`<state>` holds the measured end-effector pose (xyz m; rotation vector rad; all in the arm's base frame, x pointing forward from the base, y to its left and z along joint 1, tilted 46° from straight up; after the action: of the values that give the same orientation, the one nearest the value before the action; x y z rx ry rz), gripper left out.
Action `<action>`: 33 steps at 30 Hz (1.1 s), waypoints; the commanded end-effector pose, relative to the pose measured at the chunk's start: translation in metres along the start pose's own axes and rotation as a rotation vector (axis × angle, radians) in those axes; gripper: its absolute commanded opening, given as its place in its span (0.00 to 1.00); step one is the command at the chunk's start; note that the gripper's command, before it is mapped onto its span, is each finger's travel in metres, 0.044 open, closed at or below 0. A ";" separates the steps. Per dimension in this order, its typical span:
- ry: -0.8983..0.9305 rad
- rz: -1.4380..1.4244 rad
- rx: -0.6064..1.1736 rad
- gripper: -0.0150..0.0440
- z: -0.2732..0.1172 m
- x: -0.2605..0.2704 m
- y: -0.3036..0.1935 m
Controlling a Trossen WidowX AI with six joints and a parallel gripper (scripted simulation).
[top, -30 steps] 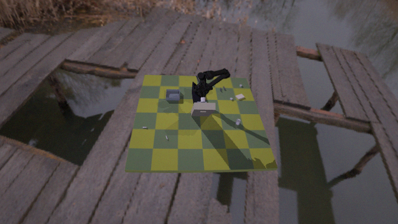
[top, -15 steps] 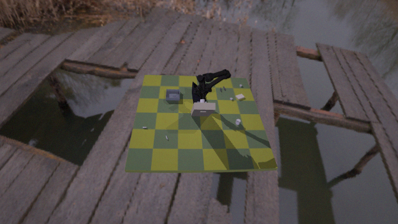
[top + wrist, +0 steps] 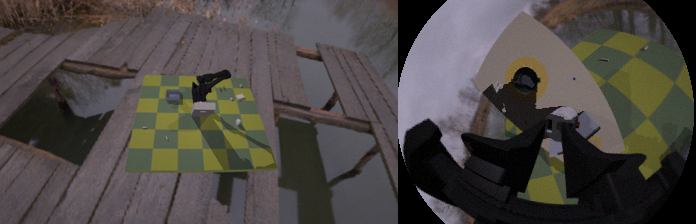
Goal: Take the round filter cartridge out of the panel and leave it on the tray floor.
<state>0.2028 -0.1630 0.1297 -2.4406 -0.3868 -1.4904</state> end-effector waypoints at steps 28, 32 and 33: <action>0.009 -0.041 -0.019 0.88 -0.057 0.088 0.093; -0.007 -0.084 -0.006 0.88 -0.054 0.085 0.090; -0.027 -0.137 0.013 0.83 -0.050 0.081 0.086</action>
<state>0.2270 -0.2573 0.2260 -2.4663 -0.4767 -1.5372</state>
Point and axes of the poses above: the point midway between the two fingers, 35 mm back from their tips, its own z axis out along the fingers, its own x axis across the jaws, y = z × x, the point moved 5 cm from there along -z, back along the fingers, and after that the axes turned 7 degrees about -z, right-handed, at the moved point
